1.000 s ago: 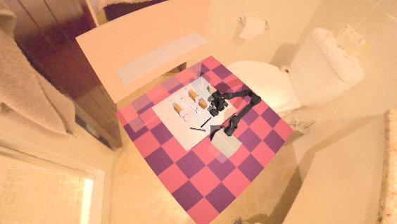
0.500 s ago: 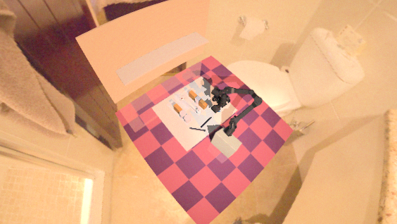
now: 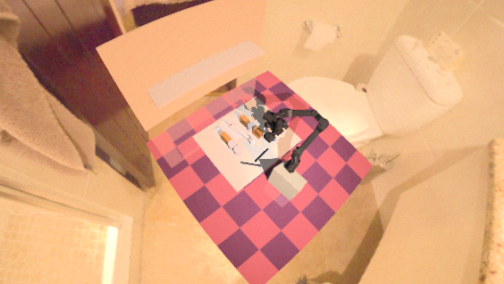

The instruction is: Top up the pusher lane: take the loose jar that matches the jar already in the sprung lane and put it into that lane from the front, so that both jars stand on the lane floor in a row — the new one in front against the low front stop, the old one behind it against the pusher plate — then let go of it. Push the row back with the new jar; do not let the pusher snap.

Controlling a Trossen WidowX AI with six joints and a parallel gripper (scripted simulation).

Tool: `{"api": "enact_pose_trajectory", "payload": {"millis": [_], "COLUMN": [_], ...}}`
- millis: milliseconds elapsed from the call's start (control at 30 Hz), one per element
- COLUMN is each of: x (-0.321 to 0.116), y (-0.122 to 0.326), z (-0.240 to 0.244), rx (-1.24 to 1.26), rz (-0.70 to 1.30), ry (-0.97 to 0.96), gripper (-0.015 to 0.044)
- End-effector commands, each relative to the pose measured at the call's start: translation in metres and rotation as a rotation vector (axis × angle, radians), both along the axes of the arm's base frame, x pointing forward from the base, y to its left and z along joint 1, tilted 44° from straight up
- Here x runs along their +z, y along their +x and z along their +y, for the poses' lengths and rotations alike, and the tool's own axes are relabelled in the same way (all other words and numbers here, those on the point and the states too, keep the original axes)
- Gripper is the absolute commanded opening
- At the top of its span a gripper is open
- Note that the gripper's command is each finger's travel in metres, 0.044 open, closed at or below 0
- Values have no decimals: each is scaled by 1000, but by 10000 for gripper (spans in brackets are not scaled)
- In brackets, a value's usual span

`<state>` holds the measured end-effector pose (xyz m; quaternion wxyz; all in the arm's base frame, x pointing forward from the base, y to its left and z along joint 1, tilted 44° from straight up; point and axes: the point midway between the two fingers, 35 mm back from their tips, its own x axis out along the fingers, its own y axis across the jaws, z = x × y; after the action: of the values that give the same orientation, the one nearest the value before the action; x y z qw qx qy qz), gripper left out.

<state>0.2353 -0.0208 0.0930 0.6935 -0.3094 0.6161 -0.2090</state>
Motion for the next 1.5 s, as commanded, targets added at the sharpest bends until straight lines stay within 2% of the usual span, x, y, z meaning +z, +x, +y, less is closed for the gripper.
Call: {"api": "enact_pose_trajectory", "payload": {"millis": [0, 800, 1467], "x": [-8, -89, -109], "y": [12, 60, 67], "z": [8, 50, 35], "rx": [4, 37, 38], "rz": [-8, 19, 20], "ry": [4, -2, -3], "gripper": [0, 0, 0]}}
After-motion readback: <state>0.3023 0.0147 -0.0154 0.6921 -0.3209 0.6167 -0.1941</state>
